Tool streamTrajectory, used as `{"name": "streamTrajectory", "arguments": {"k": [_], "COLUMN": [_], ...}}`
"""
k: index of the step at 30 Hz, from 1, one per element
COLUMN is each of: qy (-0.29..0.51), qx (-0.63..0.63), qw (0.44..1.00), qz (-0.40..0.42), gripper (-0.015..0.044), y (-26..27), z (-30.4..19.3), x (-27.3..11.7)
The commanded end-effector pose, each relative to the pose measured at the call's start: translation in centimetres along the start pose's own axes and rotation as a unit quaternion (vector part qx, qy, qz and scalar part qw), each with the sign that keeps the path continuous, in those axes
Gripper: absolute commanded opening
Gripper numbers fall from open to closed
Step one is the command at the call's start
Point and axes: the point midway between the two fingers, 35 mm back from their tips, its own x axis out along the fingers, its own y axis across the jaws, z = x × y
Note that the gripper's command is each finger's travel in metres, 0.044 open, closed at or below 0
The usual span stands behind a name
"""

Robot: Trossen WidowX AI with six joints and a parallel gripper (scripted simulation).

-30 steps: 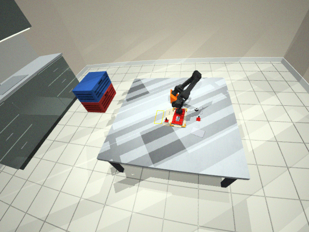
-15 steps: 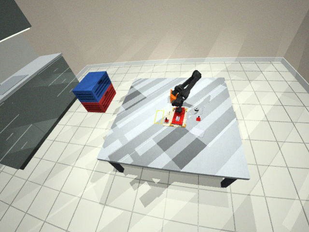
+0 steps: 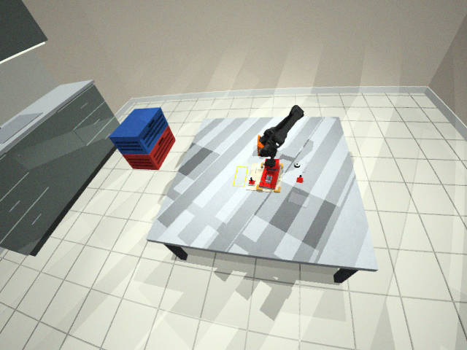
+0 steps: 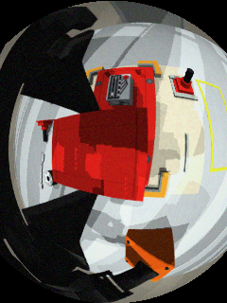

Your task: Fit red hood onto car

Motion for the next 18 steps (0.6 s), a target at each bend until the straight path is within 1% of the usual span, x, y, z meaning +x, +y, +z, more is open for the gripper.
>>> {"name": "streamTrajectory", "arguments": {"k": [1, 12, 18], "qy": [-0.002, -0.002, -0.001], "qx": [-0.002, -0.002, -0.016], "qw": [1.000, 1.000, 1.000], "qz": [0.001, 0.001, 0.001], "gripper": [0.0000, 0.0000, 0.0000], "y": [0.1, 0.1, 0.2], "z": [0.0, 0.0, 0.0], "x": [-1.0, -2.5, -2.3]}}
